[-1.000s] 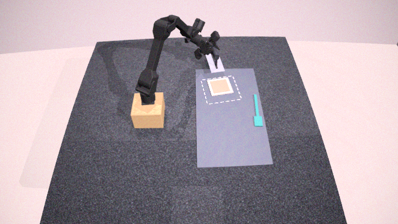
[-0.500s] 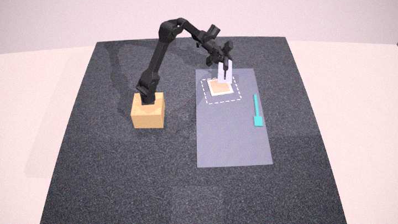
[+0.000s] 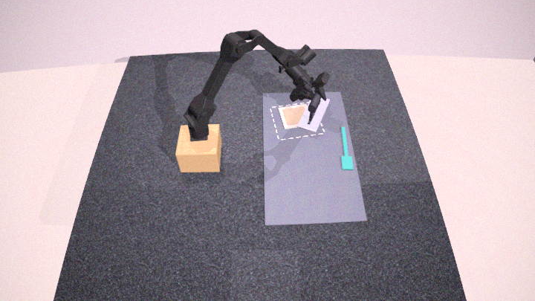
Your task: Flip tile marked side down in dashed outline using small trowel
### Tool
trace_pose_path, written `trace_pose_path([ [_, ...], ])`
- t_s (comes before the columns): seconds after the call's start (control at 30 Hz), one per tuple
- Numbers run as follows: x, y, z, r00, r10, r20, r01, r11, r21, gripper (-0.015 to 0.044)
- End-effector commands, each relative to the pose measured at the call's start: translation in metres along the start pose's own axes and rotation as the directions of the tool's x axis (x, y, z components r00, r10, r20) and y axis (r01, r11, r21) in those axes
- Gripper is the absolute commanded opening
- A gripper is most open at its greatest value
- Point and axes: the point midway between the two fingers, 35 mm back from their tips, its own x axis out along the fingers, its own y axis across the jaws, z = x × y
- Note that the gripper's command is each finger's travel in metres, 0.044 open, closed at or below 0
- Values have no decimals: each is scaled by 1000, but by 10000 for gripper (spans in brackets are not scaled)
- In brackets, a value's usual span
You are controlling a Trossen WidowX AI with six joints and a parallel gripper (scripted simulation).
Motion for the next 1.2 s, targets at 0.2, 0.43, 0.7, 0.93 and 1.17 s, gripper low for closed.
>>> trace_pose_path([
  [0.2,33,34,58,988,-4,157,-20,988,152,0],
  [0.43,52,50,100,970,-14,244,-36,979,199,0],
  [0.7,69,67,154,932,-47,360,-70,950,305,0],
  [0.93,79,76,203,886,-90,456,-104,918,383,0],
  [1.17,84,81,251,831,-140,538,-128,893,431,0],
])
